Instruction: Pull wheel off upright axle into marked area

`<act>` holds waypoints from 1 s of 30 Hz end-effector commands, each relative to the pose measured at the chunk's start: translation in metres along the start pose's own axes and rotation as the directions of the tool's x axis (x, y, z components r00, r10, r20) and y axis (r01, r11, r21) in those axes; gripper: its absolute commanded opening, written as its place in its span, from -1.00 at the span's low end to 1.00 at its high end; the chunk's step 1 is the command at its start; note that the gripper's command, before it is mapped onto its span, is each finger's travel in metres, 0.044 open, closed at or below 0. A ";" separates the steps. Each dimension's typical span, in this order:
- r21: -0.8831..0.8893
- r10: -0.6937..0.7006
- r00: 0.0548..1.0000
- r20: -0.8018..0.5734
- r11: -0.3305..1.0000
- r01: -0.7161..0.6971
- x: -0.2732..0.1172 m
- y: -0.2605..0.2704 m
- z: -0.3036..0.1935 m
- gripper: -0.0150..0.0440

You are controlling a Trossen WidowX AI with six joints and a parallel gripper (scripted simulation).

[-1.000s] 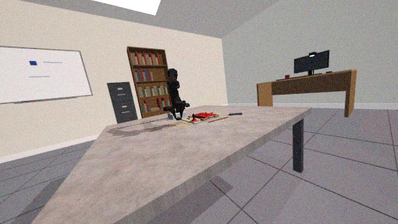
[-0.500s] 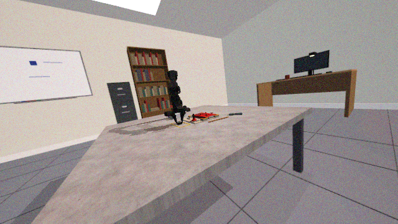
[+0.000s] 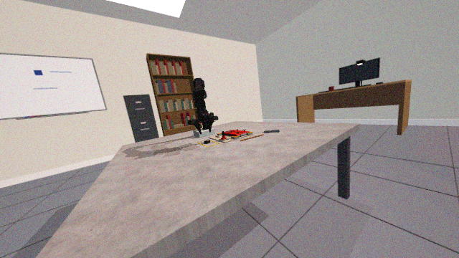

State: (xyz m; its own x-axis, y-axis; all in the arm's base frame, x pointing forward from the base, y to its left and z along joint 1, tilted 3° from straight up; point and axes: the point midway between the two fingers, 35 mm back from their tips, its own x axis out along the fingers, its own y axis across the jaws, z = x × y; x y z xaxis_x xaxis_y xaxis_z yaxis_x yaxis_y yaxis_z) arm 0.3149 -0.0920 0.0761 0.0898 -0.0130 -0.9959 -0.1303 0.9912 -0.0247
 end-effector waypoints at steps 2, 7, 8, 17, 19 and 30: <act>0.000 0.000 1.000 0.000 1.000 0.000 -0.004 0.002 -0.004 0.70; -0.002 0.003 1.000 -0.003 1.000 -0.003 -0.026 0.014 -0.034 1.00; -0.003 0.003 1.000 -0.004 1.000 -0.003 -0.030 0.017 -0.040 1.00; -0.005 0.007 1.000 -0.008 1.000 -0.007 -0.052 0.036 -0.082 1.00; -0.005 0.007 1.000 -0.008 1.000 -0.007 -0.052 0.036 -0.082 1.00; -0.005 0.007 1.000 -0.008 1.000 -0.007 -0.052 0.036 -0.082 1.00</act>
State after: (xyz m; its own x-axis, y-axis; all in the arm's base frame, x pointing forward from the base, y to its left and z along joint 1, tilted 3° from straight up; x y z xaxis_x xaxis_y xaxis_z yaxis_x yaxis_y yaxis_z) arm 0.2249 -0.0672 0.1190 0.0794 -0.0103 -0.9968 -0.1307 0.9912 -0.0207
